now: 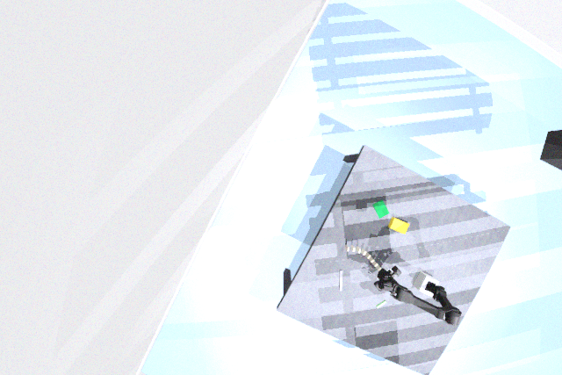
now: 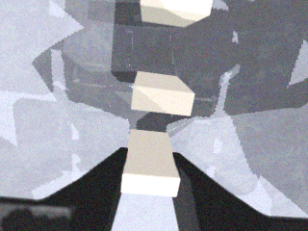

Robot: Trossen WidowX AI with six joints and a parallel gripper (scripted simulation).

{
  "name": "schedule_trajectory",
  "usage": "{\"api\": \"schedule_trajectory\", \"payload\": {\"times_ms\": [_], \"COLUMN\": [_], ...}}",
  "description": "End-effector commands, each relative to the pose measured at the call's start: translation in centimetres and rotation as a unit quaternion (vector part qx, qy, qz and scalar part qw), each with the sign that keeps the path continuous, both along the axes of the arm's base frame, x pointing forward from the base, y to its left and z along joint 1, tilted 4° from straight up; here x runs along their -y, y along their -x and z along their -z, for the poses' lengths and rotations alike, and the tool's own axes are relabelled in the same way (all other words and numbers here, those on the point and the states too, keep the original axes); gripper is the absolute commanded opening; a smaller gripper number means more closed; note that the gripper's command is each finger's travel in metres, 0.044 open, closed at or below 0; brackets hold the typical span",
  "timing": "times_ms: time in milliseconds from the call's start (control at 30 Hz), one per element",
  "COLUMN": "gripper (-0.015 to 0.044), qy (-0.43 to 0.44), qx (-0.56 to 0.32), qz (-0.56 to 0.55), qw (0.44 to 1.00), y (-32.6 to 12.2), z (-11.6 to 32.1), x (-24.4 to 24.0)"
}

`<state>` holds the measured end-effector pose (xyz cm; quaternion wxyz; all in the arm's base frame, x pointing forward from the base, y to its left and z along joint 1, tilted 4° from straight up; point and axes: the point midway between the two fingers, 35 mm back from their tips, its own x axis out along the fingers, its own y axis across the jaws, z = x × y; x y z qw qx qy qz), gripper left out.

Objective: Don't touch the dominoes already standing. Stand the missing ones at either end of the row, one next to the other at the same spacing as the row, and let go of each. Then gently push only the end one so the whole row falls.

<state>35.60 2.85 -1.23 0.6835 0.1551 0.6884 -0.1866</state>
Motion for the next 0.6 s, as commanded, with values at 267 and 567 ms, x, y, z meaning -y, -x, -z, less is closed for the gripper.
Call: {"api": "schedule_trajectory", "payload": {"times_ms": [267,567], "gripper": [0.0291,0.044], "qy": [-0.001,-0.001], "qx": [-0.001,-0.001], "qz": [-0.002,-0.002], "qw": [1.0,1.0], "y": [0.1,0.04], "z": [0.15,-0.09], "x": [-0.01,-0.02]}}
